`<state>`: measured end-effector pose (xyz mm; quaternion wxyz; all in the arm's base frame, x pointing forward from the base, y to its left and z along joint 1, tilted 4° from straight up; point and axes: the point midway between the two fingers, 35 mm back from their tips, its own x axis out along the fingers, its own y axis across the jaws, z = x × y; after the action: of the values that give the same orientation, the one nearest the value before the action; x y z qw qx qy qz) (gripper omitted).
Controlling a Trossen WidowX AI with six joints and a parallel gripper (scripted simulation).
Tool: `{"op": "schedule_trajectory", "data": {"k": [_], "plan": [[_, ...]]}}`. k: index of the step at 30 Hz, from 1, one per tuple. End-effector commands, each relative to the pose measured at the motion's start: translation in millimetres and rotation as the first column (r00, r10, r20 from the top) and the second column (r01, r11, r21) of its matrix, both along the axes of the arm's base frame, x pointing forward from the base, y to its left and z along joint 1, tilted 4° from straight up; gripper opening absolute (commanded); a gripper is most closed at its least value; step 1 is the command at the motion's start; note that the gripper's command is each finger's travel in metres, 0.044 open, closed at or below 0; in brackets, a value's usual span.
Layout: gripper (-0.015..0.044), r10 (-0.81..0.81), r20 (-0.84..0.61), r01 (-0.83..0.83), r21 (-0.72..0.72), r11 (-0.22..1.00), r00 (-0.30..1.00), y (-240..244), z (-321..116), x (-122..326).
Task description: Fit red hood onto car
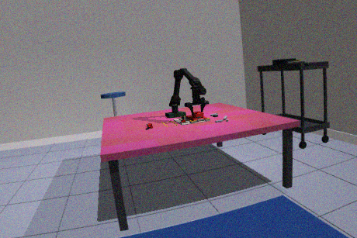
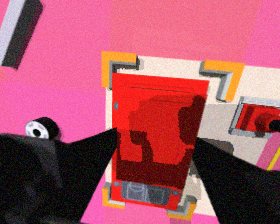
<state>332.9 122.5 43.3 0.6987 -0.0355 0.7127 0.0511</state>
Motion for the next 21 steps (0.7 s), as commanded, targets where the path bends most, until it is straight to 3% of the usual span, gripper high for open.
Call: {"op": "schedule_trajectory", "data": {"k": [1, 21], "plan": [[0.0000, -0.001, 0.000, 0.001, 0.002, 1.000, 1.000, 0.1, 2.2, 0.0], [0.0000, -0.001, 0.003, 0.001, 0.002, 1.000, 1.000, 0.2, -0.1, -0.1]]}}
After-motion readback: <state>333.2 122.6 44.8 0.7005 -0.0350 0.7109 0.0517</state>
